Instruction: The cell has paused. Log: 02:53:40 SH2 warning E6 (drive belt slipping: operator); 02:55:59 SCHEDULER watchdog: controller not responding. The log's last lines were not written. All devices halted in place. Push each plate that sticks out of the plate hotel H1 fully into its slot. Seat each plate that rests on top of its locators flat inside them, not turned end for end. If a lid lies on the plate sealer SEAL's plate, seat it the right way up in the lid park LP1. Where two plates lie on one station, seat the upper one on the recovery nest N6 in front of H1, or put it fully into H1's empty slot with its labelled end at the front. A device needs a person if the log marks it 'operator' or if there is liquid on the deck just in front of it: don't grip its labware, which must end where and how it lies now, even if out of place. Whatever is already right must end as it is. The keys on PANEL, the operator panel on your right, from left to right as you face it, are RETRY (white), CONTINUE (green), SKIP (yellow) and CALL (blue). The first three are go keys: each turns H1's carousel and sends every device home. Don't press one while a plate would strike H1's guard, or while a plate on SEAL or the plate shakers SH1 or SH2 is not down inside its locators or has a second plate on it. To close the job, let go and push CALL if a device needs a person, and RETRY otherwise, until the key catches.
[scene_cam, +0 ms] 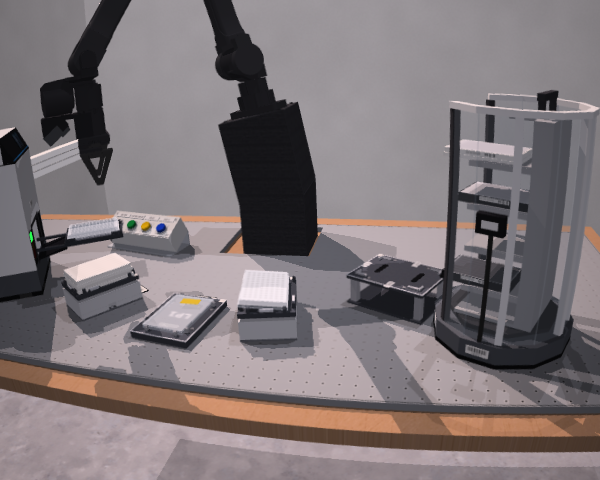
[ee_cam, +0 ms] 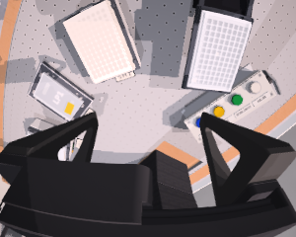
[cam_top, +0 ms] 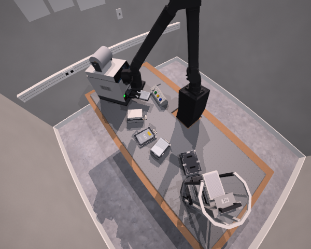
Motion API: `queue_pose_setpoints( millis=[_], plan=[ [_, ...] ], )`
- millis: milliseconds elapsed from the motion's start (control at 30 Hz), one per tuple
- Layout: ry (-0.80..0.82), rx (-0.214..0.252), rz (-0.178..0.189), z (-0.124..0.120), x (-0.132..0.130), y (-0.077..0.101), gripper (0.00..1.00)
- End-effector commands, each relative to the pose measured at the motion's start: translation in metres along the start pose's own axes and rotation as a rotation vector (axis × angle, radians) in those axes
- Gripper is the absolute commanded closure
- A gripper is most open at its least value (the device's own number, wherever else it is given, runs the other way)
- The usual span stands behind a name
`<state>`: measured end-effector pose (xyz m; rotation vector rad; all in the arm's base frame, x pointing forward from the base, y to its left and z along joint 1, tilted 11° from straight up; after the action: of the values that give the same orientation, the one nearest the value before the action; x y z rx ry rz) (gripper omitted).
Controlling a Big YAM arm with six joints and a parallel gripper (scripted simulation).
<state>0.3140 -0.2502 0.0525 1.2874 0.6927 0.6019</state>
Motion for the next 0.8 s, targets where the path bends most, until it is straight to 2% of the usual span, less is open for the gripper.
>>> queue_pose_setpoints(
  millis=[0, 633, 733, 767],
  plan=[
    [0.005, -0.01, 0.001, 0.019, -0.014, 0.001, 0.0],
    [0.005, -0.012, -0.001, 0.039, -0.069, 0.002, 0.0],
    [0.074, -0.016, -0.003, 0.041, -0.072, 0.002, 0.0],
    [0.115, -0.009, 0.001, 0.037, -0.064, 0.0, 0.0]
  ],
)
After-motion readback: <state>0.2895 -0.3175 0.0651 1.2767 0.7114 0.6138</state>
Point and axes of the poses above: the point where the finger pads meet when closed, its own y axis back along the fingers, its own x axis across the jaws, z = x × y, the point moved 8 cm from there along y, back along the fingers, and after that the axes turned 7 degrees about y, right-handed, at the moved point
